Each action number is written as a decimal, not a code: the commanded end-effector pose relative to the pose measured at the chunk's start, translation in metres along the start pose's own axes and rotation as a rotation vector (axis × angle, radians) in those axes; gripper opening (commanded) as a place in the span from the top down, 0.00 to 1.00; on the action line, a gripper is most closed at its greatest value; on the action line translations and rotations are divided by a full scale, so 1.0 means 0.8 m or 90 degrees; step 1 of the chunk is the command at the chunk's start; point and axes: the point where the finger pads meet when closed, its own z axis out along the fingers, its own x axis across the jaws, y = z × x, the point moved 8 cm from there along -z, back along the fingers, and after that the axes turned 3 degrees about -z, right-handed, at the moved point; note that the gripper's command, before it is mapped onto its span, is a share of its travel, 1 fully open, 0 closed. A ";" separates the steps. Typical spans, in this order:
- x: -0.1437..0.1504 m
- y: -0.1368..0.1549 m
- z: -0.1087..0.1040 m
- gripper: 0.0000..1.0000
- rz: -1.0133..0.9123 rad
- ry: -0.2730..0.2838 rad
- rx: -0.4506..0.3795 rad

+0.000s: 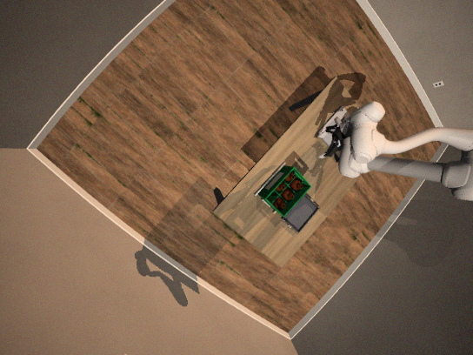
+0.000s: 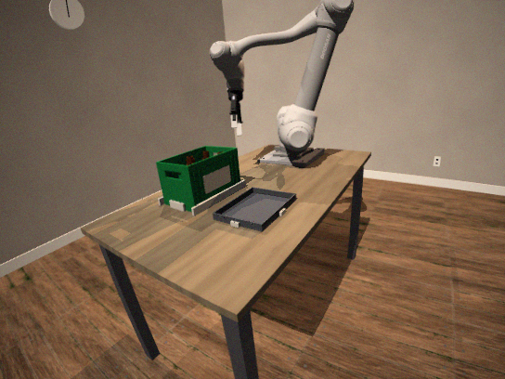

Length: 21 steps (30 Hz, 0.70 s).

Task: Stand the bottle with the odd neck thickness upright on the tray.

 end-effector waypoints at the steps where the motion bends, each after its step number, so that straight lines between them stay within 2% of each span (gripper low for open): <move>1: 0.000 0.000 0.000 0.00 0.000 0.000 0.000; 21: 0.001 0.001 0.000 0.00 -0.007 0.000 0.001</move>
